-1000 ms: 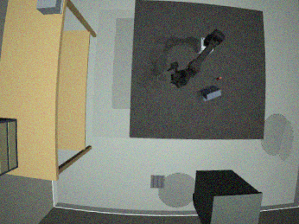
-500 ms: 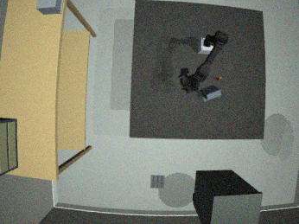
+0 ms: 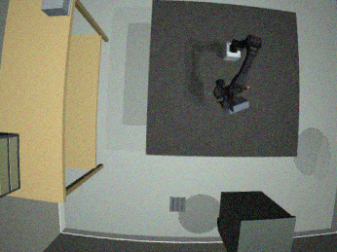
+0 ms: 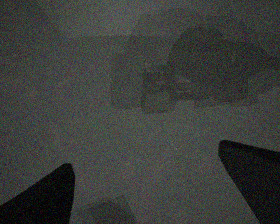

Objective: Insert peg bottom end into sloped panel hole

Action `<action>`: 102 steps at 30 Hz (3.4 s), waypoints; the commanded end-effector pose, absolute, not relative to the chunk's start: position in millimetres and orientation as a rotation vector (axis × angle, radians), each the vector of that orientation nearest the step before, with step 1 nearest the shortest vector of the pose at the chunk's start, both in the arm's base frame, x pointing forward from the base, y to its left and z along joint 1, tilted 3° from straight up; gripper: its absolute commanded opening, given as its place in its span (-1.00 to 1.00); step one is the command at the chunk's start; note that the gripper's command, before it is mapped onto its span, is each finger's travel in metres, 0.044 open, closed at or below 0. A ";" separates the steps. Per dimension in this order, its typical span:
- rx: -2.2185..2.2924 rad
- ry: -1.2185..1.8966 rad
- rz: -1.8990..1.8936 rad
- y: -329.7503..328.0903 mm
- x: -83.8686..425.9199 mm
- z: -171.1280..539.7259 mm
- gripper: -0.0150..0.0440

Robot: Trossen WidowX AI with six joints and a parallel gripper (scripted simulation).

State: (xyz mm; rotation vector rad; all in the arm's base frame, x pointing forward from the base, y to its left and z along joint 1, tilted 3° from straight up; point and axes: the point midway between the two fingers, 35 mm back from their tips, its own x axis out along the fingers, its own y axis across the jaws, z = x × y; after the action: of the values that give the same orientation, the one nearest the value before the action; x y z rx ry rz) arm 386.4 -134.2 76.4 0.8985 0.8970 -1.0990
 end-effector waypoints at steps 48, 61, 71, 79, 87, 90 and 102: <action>1.561 0.980 -1.465 117.3 316.0 44.3 1.00; 1.609 0.972 -1.560 138.0 297.3 40.2 1.00; 1.609 0.972 -1.560 139.3 298.3 24.7 1.00; 1.609 0.973 -1.561 140.2 298.6 11.6 1.00; 1.609 0.973 -1.561 140.7 298.3 -1.4 1.00; 1.609 0.973 -1.561 140.9 298.0 -6.2 1.00; 1.609 0.973 -1.561 141.3 296.7 -21.4 1.00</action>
State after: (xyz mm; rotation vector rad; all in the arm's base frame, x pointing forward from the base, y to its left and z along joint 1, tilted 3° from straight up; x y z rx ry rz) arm 298.6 140.9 -18.0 1.6085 0.9678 -1.5526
